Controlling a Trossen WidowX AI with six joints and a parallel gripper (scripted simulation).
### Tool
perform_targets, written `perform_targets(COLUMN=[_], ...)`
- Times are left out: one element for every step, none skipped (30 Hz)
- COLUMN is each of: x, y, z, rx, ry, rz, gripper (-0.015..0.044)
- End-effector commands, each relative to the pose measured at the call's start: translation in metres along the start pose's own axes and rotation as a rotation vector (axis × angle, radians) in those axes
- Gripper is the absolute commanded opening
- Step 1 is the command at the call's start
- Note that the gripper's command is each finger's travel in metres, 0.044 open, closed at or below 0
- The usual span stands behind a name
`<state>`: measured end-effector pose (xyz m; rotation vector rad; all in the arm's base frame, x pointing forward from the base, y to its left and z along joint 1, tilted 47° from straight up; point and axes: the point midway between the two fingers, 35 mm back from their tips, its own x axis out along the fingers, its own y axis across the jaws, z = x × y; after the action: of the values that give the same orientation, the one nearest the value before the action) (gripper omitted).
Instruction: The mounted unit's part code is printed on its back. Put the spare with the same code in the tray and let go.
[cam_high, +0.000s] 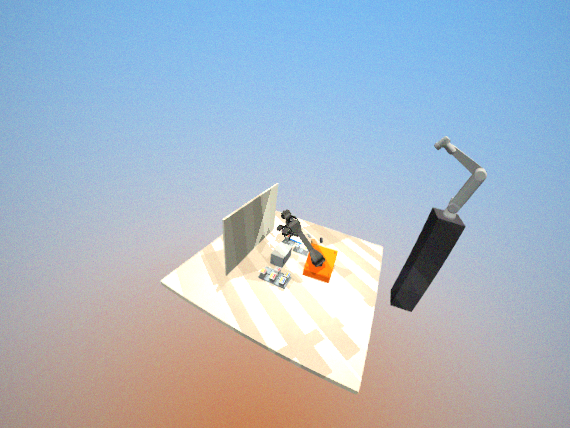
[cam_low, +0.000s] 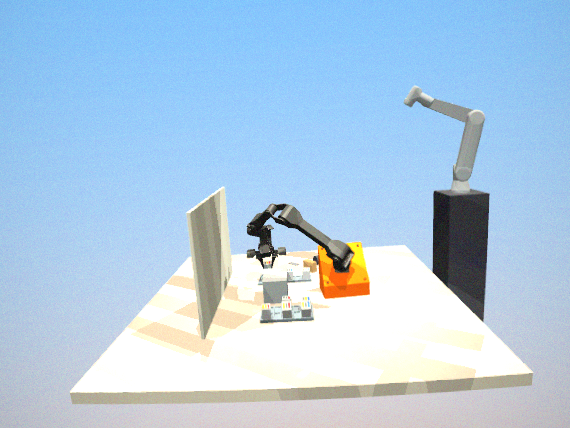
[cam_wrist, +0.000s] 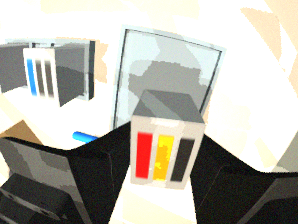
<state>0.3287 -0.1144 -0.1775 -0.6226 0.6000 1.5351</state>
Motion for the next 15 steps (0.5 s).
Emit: perform_targets(x=[0.004, 0.005, 0.006, 0.007, 0.007, 0.008, 0.009, 0.01, 0.011, 0.012, 0.013, 0.013, 0.014, 0.015, 0.016], y=[0.0, 0.0, 0.0, 0.0, 0.001, 0.001, 0.001, 0.001, 0.001, 0.001, 0.001, 0.001, 0.002, 0.002, 0.002], z=[0.001, 0.001, 0.001, 0.001, 0.001, 0.001, 0.001, 0.001, 0.001, 0.002, 0.002, 0.002, 0.002, 0.002, 0.002], rx=[0.004, 0.004, 0.004, 0.004, 0.004, 0.004, 0.004, 0.004, 0.004, 0.004, 0.004, 0.003, 0.003, 0.003, 0.003], ry=[-0.004, -0.004, -0.004, -0.004, -0.004, -0.004, -0.004, -0.004, -0.004, -0.004, -0.005, -0.005, -0.005, -0.005, -0.005], rz=[-0.003, -0.003, -0.003, -0.003, -0.003, -0.003, -0.003, -0.003, -0.003, -0.003, -0.003, -0.003, -0.003, -0.003, -0.003], gripper=[0.0, 0.0, 0.0, 0.0, 0.0, 0.0, 0.0, 0.0, 0.0, 0.0, 0.0, 0.0, 0.0, 0.0, 0.0])
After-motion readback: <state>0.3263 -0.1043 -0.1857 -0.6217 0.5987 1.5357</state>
